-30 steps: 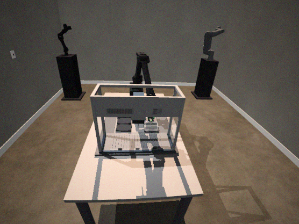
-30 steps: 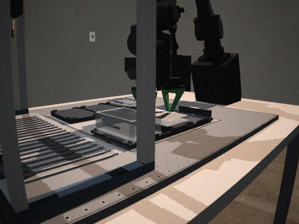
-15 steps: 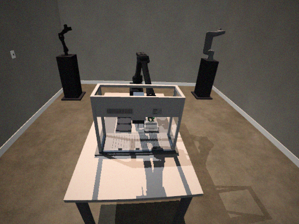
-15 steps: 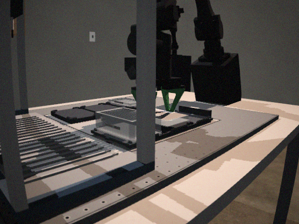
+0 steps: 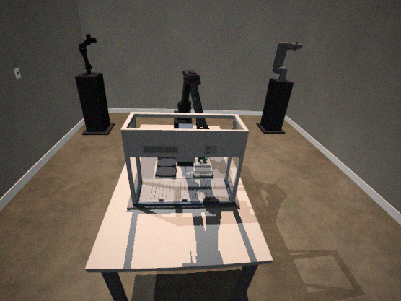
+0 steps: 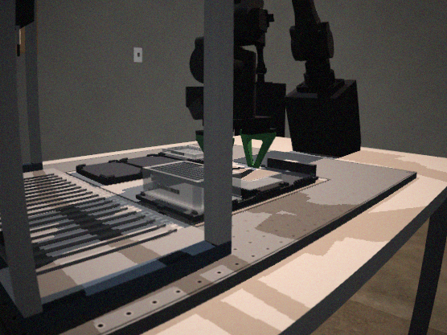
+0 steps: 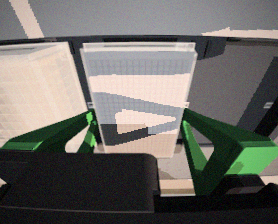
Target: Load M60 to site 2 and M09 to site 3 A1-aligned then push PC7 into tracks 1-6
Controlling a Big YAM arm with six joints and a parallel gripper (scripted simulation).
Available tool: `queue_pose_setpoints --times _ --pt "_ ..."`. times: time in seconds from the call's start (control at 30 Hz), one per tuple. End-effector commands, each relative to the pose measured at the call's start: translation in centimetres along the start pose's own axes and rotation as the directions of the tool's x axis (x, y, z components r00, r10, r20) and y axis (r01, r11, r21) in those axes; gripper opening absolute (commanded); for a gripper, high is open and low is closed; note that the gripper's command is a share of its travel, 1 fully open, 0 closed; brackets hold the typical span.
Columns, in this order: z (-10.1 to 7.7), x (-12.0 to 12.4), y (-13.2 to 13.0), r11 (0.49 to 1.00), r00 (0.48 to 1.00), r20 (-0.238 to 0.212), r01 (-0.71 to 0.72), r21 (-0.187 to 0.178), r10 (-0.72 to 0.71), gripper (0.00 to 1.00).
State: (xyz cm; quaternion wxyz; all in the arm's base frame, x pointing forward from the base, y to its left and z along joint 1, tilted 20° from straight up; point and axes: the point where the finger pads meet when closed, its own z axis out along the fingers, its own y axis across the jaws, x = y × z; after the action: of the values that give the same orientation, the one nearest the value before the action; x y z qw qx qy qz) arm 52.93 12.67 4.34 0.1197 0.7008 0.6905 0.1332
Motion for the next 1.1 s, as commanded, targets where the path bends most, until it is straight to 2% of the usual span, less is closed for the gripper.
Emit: queue_pose_setpoints --times 0.0,0.63,0.77,1.07 --pt "0.2 -0.3 1.4 1.0 1.0 -0.004 -0.001 -0.023 0.001 0.0" --pt "1.0 -0.6 0.3 1.0 1.0 0.001 0.0 -0.004 0.0 0.0" --pt "0.8 -0.5 1.0 1.0 1.0 -0.002 -0.001 -0.016 0.001 0.0" --pt "1.0 -0.5 0.8 1.0 1.0 -0.001 0.0 -0.013 0.0 0.0"
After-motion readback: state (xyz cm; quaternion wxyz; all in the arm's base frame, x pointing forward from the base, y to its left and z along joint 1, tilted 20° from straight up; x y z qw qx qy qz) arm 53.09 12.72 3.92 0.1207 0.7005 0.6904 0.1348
